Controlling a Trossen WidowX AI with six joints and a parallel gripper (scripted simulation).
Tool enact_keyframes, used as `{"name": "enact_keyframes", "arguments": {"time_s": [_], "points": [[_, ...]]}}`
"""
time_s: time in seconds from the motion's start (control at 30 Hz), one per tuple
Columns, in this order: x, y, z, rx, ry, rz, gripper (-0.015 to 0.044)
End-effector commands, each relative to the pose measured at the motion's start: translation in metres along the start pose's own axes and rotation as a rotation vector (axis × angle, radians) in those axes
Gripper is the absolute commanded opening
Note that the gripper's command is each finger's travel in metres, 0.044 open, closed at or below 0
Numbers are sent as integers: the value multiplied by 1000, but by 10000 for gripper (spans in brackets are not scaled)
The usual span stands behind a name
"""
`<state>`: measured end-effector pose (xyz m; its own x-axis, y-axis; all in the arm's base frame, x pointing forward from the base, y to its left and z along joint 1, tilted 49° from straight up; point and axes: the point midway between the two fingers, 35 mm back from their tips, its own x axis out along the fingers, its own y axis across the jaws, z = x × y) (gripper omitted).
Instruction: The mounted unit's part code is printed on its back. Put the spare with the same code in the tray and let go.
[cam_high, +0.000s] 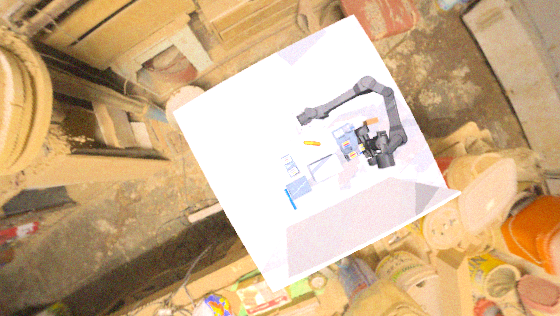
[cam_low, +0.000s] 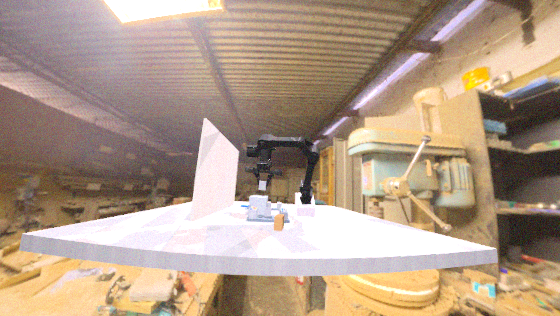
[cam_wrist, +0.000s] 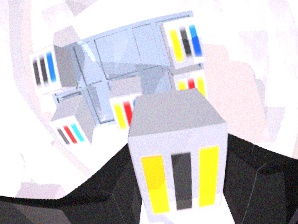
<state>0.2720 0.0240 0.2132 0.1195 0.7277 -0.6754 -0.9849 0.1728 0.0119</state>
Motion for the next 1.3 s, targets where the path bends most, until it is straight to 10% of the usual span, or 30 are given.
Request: {"name": "enact_keyframes", "arguments": {"time_s": [0.0,1.27], "points": [[-5,-17,-16,-5,12,-12,0],[-15,-106,-210,-12,38,5,0]]}}
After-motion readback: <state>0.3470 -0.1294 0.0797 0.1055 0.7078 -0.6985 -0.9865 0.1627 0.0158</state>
